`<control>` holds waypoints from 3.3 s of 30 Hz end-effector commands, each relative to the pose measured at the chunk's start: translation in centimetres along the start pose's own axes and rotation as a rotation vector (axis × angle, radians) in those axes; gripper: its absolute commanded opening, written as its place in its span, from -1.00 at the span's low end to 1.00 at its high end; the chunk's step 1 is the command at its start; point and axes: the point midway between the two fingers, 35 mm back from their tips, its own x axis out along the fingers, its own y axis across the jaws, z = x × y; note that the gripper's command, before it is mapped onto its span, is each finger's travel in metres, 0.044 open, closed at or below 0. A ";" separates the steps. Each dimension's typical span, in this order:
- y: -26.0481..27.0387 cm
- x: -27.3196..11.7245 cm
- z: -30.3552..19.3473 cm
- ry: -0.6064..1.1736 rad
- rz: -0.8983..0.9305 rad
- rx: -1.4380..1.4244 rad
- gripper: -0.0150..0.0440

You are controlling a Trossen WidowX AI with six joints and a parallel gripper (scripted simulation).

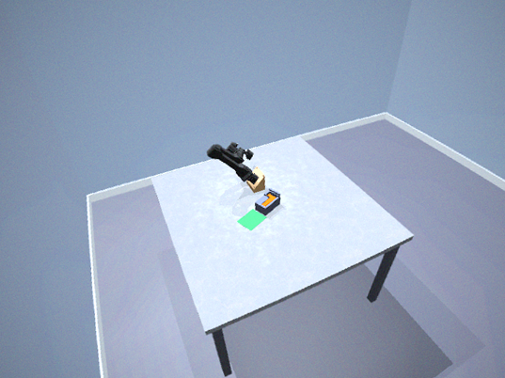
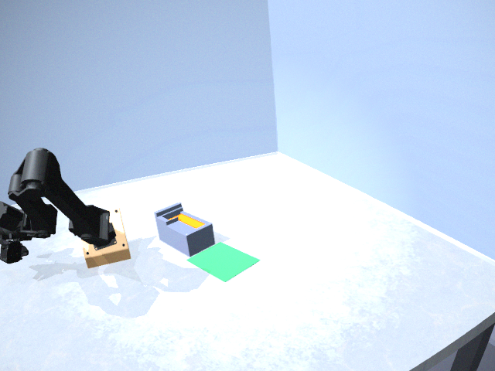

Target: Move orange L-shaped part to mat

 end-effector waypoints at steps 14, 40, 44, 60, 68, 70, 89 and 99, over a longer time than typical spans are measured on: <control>11.9 -1.4 -15.0 0.516 0.431 0.853 0.12; 29.1 -31.2 -18.7 2.181 0.686 2.559 0.12; 28.6 -35.9 -16.3 2.544 0.690 2.689 0.12; 25.4 -44.2 -10.9 3.368 0.745 2.665 0.12; 27.0 -43.8 -8.4 3.367 0.742 2.665 0.12; 28.1 -43.5 -6.4 3.369 0.742 2.663 0.12; 29.2 -43.0 -4.0 3.372 0.745 2.659 0.12; 30.0 -42.8 -2.6 3.373 0.746 2.658 0.12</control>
